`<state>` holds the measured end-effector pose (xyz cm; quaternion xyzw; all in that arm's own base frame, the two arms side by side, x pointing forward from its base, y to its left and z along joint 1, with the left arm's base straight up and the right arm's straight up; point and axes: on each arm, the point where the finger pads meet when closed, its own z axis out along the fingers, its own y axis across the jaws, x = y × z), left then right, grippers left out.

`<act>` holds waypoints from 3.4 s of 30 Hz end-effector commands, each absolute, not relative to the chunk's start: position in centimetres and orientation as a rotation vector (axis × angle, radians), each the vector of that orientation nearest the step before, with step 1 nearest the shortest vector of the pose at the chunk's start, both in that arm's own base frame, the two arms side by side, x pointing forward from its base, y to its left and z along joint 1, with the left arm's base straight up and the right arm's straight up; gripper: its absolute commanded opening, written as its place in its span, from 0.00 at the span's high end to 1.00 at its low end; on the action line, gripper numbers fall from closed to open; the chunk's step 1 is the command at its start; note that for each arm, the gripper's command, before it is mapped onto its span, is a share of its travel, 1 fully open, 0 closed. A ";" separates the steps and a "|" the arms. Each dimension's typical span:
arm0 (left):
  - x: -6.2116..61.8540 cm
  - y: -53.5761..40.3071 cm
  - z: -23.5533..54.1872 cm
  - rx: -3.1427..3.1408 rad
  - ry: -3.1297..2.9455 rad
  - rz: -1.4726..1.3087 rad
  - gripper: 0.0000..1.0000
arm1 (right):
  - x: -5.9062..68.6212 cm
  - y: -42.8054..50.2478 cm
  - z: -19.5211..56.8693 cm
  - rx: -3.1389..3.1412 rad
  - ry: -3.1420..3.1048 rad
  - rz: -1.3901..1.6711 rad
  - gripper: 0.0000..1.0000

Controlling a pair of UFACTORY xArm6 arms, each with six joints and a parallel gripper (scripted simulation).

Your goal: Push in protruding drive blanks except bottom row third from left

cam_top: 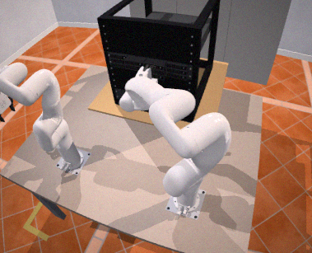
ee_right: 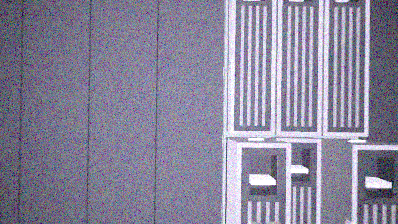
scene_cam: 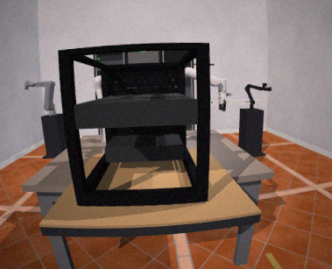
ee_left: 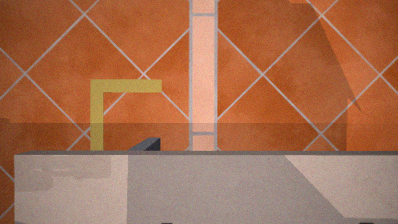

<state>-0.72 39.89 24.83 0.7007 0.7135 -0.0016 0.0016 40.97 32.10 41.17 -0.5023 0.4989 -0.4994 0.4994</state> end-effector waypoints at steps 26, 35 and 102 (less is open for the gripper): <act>-0.7 40.0 25.0 2.201 2.241 0.000 0.00 | 42.2 32.1 41.4 -1.211 1.207 -1.207 1.00; -0.7 40.0 25.0 2.201 2.241 0.000 0.00 | 42.9 32.1 41.4 -1.211 1.207 -1.207 1.00; -0.7 40.0 25.0 2.201 2.241 0.000 0.00 | 44.2 32.1 41.4 -1.211 1.207 -1.207 1.00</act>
